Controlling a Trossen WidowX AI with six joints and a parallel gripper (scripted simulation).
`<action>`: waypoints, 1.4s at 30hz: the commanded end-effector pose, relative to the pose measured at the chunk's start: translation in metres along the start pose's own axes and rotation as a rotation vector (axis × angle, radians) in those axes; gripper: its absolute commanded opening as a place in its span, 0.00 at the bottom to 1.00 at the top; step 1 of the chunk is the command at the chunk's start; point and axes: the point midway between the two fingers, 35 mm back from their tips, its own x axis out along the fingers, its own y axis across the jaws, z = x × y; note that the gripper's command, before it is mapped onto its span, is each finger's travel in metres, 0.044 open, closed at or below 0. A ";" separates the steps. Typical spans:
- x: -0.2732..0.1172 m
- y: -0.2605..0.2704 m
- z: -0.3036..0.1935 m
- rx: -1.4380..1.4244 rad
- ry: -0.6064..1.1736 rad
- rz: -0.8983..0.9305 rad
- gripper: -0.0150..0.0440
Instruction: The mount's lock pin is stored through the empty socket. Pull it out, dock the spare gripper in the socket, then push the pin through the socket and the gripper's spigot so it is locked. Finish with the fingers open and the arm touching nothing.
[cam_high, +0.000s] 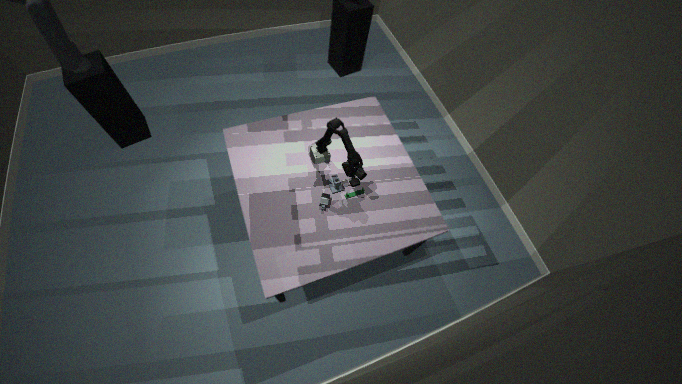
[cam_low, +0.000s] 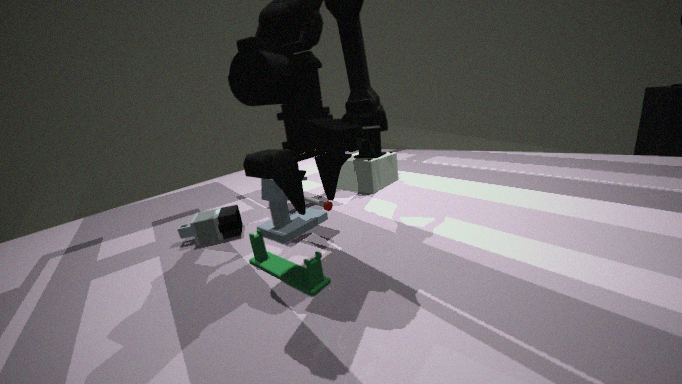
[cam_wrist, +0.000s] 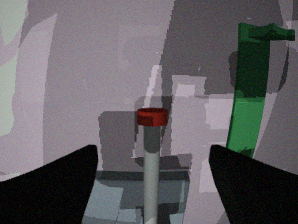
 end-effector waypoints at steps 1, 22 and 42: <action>0.008 0.001 0.000 0.003 -0.003 0.004 0.76; 0.022 0.002 0.000 0.003 -0.003 0.004 0.45; 0.018 0.001 0.002 0.001 -0.059 0.004 0.25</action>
